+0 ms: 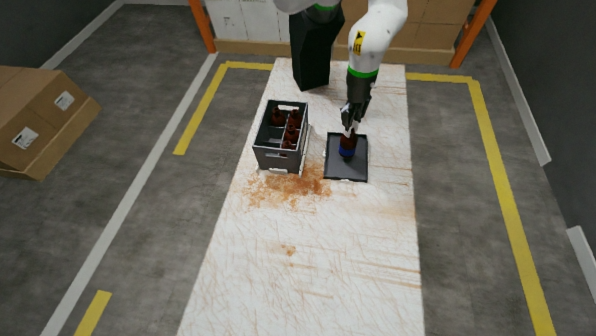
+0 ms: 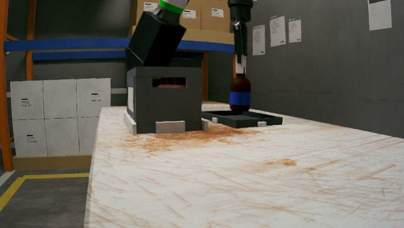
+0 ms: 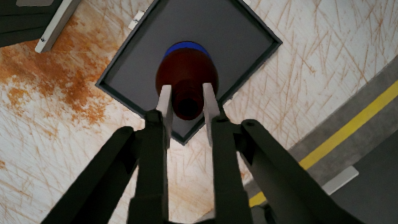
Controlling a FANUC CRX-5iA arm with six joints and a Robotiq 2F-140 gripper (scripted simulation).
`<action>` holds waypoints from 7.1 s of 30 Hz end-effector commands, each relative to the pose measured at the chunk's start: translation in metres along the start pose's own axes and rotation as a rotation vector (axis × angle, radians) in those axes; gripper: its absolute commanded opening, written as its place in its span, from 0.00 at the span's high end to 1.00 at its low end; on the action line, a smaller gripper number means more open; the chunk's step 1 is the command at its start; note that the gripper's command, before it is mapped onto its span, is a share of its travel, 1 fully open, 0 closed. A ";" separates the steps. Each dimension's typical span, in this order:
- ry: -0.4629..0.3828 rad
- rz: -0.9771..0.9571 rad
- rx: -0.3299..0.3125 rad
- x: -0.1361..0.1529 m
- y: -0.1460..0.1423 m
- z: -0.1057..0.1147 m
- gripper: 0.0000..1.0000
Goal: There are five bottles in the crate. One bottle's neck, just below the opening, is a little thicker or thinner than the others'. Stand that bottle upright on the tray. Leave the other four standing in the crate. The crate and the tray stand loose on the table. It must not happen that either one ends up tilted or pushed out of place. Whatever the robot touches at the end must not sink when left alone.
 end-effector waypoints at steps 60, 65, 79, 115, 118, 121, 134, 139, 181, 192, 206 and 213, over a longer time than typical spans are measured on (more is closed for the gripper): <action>-0.001 0.000 -0.002 0.000 0.000 -0.013 0.90; -0.001 0.000 -0.002 0.000 0.000 -0.013 0.90; -0.001 0.000 -0.002 0.001 0.000 -0.016 0.90; -0.002 0.000 -0.002 0.000 0.000 -0.029 0.90; -0.002 0.000 -0.002 0.000 0.000 -0.030 0.90; -0.002 0.000 -0.002 0.000 0.000 -0.031 0.90; -0.001 0.000 -0.002 0.000 0.000 -0.032 0.90; -0.001 0.000 -0.002 0.000 0.000 -0.032 0.90; -0.001 0.000 -0.002 0.000 0.000 -0.032 0.00; -0.001 0.000 -0.002 0.000 0.000 -0.032 0.00; -0.001 0.000 -0.002 0.000 0.000 -0.032 0.00; -0.001 0.000 -0.002 0.000 0.000 -0.032 0.00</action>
Point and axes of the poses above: the point where the finger pads meet when closed, its own z axis back along the fingers, its own y axis across the jaws, x = y × z, the point moved 10 cm from there along z, back along the fingers, and after that the axes turned 6 degrees about z, right-handed, at the moved point
